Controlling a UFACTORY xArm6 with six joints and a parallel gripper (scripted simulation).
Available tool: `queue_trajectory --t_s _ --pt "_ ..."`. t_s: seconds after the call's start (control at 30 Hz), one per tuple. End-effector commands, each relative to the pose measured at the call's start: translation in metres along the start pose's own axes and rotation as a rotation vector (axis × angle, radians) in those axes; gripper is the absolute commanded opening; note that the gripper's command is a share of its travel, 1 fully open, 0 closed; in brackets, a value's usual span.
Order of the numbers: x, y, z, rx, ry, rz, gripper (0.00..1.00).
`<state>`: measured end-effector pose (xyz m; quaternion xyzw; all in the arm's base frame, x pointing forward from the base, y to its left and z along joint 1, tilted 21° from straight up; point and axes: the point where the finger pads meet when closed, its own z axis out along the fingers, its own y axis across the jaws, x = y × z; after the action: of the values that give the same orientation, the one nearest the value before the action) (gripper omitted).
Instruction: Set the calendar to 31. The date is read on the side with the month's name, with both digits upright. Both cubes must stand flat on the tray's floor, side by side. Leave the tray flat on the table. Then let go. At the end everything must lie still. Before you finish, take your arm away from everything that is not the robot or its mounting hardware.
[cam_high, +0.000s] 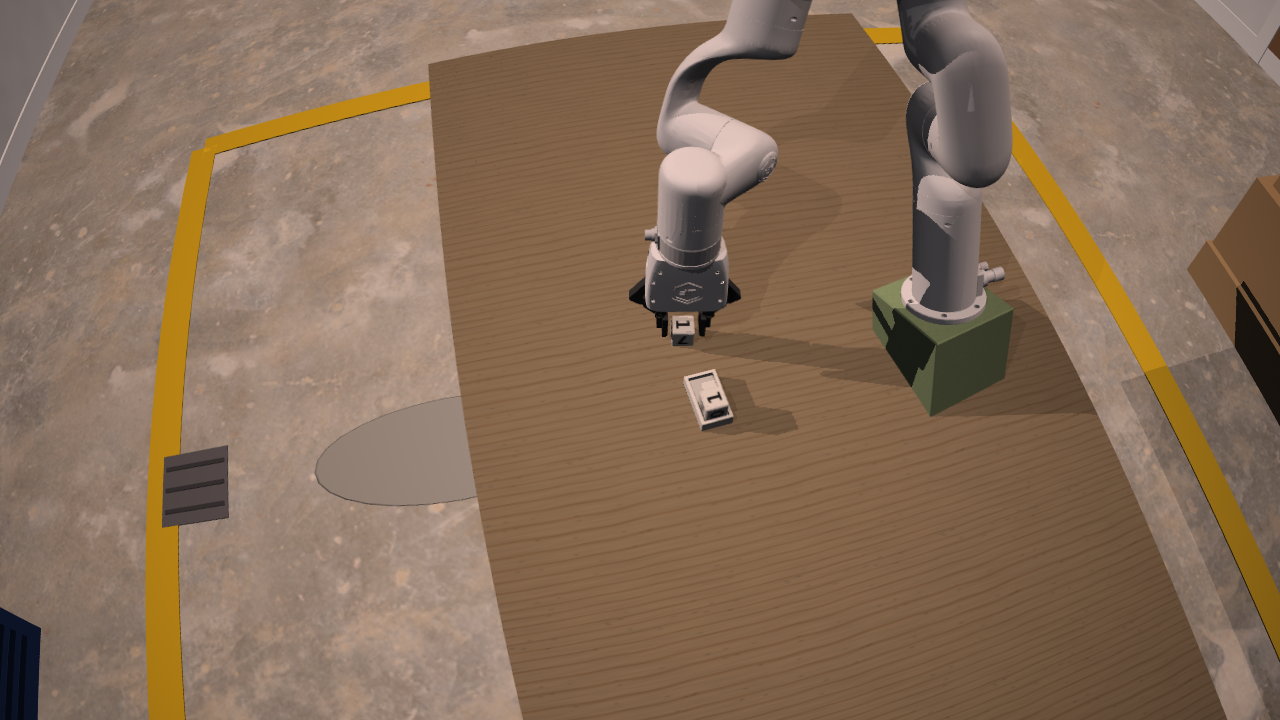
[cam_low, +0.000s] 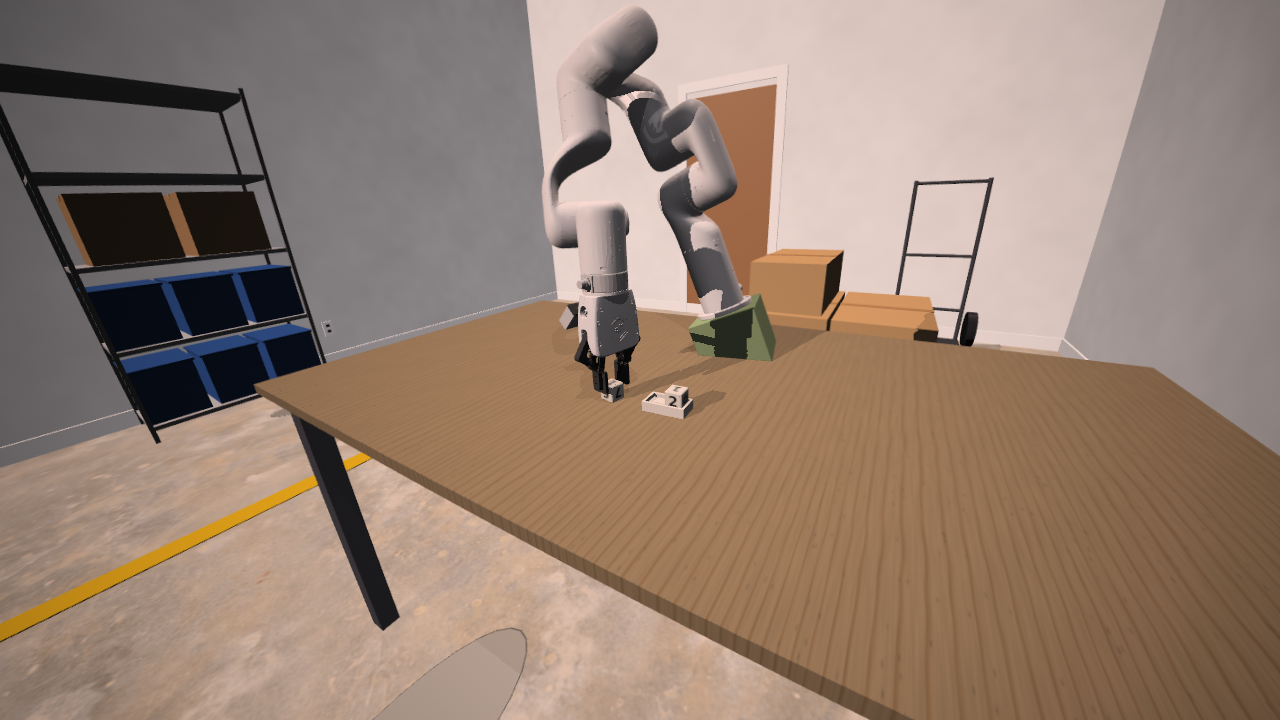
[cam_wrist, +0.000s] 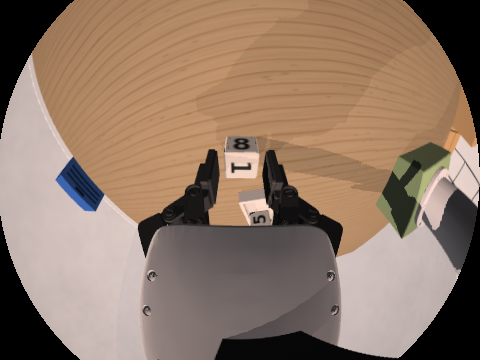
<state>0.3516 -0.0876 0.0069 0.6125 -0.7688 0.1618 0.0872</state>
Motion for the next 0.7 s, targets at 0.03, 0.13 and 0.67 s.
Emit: queue_trajectory --t_s 0.03,0.13,0.67 --pt "0.000 -0.001 -0.028 0.002 -0.001 0.000 0.47" --pt "0.000 -0.001 -0.033 0.002 -0.001 0.000 0.47" --pt "0.000 -0.001 -0.080 0.002 -0.001 0.000 1.00"
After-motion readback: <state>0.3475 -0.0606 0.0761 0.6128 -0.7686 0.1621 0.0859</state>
